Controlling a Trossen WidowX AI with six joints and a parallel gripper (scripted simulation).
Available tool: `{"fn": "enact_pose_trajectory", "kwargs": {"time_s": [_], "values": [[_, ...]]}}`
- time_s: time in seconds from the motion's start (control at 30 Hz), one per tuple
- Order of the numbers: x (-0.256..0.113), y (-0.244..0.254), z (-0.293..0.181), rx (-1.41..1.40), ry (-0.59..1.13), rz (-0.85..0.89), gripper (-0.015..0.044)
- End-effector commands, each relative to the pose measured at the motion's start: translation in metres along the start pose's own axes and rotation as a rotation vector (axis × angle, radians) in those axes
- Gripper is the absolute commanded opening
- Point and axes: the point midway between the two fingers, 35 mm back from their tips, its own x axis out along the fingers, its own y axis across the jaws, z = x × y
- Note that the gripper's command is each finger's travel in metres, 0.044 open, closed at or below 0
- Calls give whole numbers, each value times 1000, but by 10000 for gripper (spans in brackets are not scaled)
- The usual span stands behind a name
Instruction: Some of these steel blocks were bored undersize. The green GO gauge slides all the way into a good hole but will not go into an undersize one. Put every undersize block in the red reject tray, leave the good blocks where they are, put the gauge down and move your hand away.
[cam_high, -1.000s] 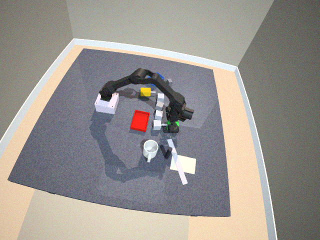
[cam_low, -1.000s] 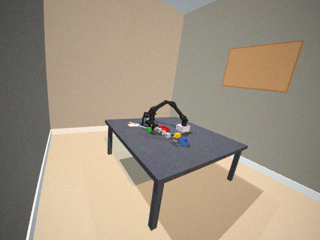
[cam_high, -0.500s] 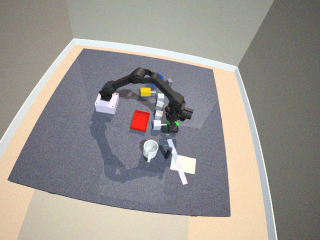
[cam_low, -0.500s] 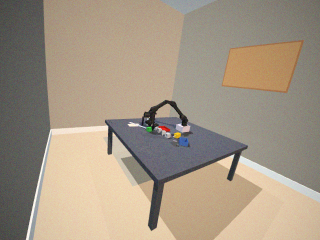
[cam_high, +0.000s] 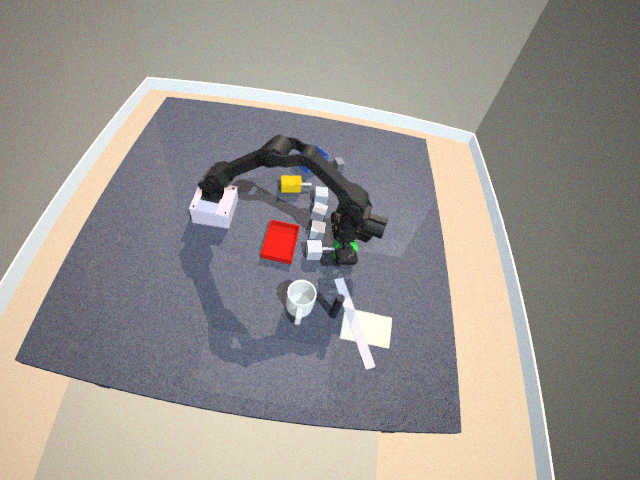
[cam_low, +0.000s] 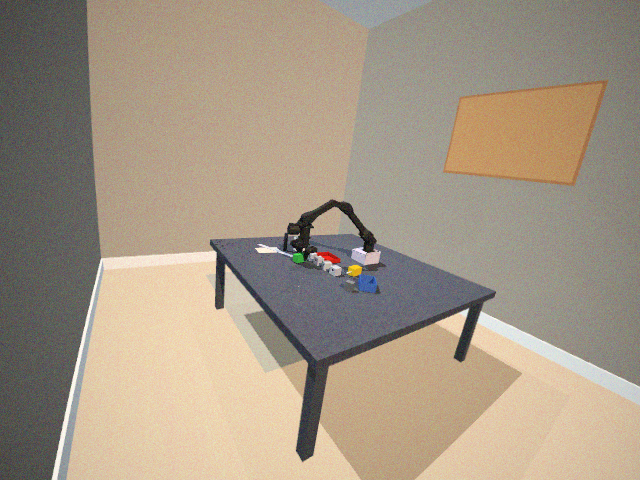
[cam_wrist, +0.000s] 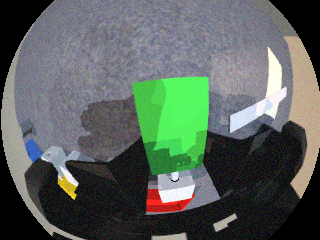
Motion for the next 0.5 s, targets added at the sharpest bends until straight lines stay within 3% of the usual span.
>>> {"fn": "enact_pose_trajectory", "kwargs": {"time_s": [0.0,0.47], "values": [[-4,-1,5,-4,-15,-2,0],[0,-1,4,-4,-15,-2,0]]}}
